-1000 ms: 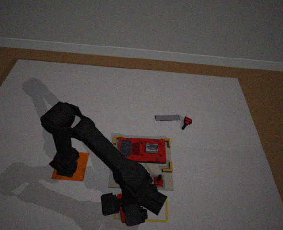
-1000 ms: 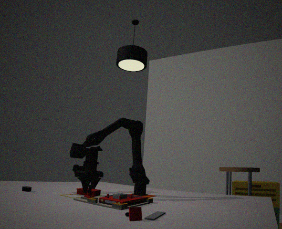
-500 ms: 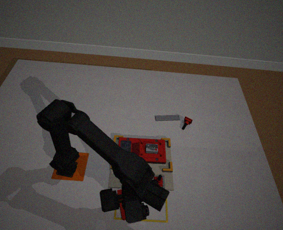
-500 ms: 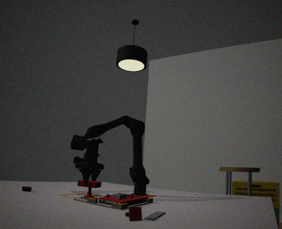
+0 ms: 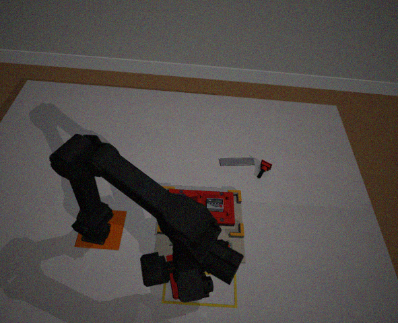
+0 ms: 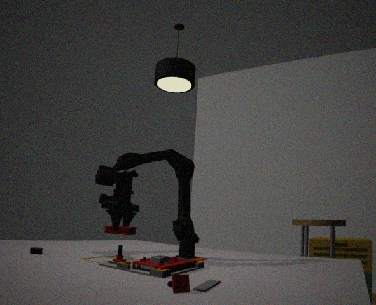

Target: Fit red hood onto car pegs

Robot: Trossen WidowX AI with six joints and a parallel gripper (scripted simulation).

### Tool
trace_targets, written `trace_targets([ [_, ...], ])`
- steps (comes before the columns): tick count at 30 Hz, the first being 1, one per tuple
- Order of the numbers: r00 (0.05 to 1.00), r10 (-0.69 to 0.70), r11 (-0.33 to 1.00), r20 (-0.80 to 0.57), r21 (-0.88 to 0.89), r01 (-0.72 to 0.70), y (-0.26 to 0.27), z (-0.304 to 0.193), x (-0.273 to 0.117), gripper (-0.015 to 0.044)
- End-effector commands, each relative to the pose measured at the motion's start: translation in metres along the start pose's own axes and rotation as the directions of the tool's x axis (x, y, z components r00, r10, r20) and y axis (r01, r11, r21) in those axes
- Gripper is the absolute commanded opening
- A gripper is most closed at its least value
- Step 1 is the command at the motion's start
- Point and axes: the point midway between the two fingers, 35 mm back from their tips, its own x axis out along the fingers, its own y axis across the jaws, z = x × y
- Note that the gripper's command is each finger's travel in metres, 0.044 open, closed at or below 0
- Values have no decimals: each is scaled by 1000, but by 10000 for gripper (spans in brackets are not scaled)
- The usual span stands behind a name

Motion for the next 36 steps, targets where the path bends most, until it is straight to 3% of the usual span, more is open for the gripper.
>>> trace_targets([
  [1, 1000, 3, 1000, 2, 0, -3, 0, 0, -10, 0],
  [5, 1000, 1, 1000, 0, -15, -1, 2, -1, -5, 0],
  [18, 1000, 6, 957, 3, -289, -5, 44, -32, -8, 0],
  [36, 1000, 15, 785, 17, -620, -2, 91, -88, -11, 0],
])
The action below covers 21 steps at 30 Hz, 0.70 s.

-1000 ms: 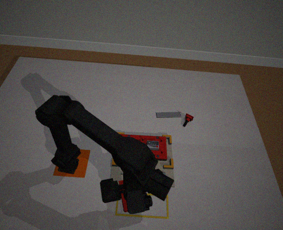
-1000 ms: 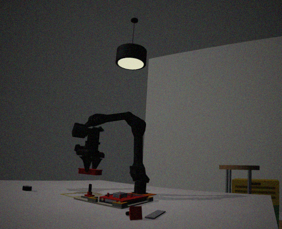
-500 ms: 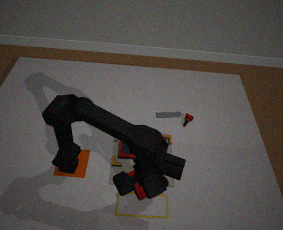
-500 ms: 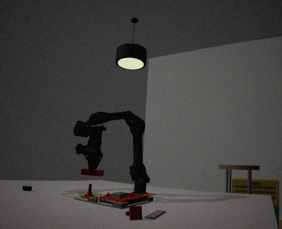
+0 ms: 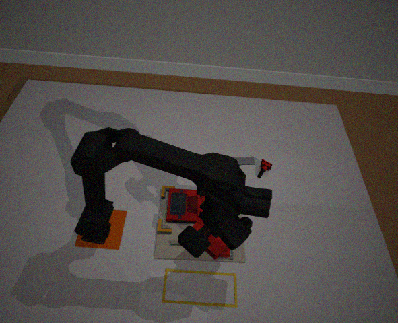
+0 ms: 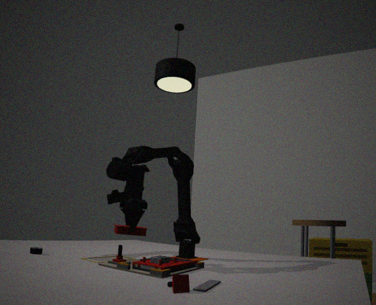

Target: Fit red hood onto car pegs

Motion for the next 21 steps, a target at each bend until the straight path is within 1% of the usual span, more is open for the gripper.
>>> trace_targets([
  [1, 1000, 0, 996, 8, -92, 1, 16, -5, -2, 0],
  [11, 1000, 10, 952, 2, -306, -9, 54, -26, -4, 0],
  [21, 1000, 20, 856, -13, -516, -24, 91, -53, -5, 0],
])
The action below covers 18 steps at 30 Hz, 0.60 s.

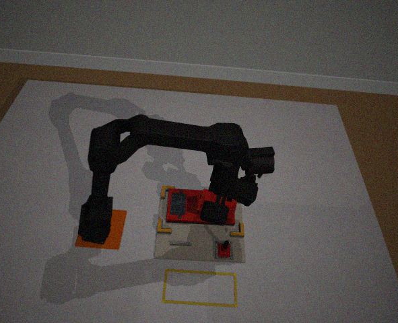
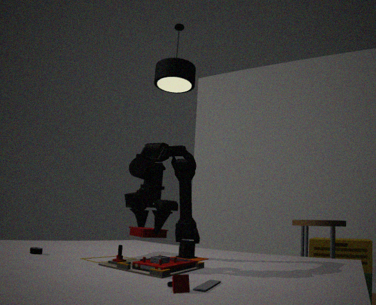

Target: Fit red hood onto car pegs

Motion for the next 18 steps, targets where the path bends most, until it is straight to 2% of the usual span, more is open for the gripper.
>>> trace_targets([
  [1, 1000, 10, 995, -3, -101, -10, 20, -4, -2, 0],
  [8, 1000, 18, 971, -10, -240, -20, 48, -11, -2, 0],
  [18, 1000, 19, 968, -10, -248, -21, 49, -11, 7, 0],
])
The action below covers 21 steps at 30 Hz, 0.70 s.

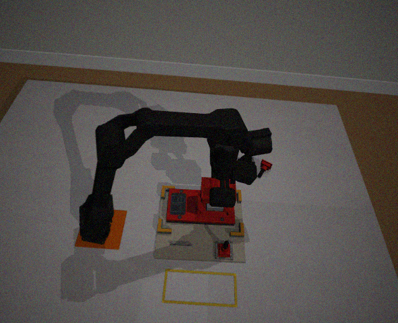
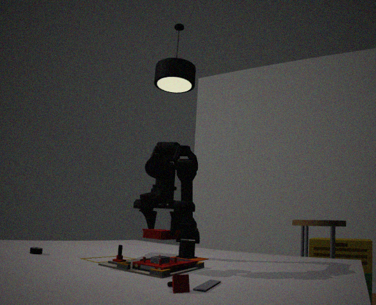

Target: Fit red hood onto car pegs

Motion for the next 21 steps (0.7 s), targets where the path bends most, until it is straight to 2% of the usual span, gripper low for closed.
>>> trace_targets([
  [1, 1000, 2, 1000, -4, -9, -2, 1, -1, 10, 0],
  [11, 1000, 2, 1000, -4, -9, -2, 2, -2, 47, 0],
  [21, 1000, 2, 1000, -4, -9, -2, 1, -2, 48, 0],
])
